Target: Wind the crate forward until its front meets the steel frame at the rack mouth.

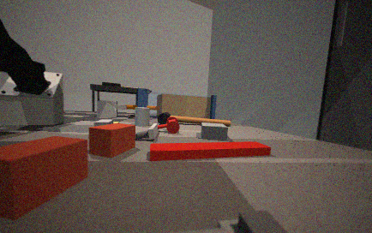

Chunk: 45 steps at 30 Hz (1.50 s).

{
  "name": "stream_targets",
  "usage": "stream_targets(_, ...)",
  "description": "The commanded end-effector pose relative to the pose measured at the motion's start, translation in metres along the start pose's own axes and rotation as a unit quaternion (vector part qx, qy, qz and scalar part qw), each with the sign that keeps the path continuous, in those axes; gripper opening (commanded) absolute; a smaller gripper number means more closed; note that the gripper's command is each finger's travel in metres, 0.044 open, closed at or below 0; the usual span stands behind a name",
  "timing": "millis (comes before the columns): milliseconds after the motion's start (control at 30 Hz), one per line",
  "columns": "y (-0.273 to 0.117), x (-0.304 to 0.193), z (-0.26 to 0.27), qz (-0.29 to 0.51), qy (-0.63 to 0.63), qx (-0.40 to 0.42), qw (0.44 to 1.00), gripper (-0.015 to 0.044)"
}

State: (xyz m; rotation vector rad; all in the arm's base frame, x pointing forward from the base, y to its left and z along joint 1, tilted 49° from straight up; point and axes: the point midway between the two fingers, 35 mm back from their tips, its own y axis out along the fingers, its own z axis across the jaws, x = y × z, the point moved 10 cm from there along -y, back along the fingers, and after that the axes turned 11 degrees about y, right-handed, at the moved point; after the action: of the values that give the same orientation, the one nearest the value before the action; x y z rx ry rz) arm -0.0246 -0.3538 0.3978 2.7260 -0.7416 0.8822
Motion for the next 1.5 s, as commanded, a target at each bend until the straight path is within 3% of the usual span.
stream_targets(0,-0.034,0.032,0.014,-0.066,0.013,0.047,0.997,0.0440)
stream_targets(300,-0.119,0.093,0.054,-0.190,0.081,0.179,0.962,0.0440)
stream_targets(600,-0.217,0.127,0.093,-0.265,0.122,0.351,0.890,0.0440)
stream_targets(733,-0.244,0.132,0.111,-0.236,0.160,0.410,0.867,0.0440)
stream_targets(967,-0.311,0.131,0.156,-0.096,0.253,0.515,0.814,0.0440)
stream_targets(1333,-0.395,0.103,0.193,0.072,0.318,0.559,0.762,0.0440)
stream_targets(1467,-0.420,0.094,0.208,0.098,0.340,0.561,0.748,0.0440)
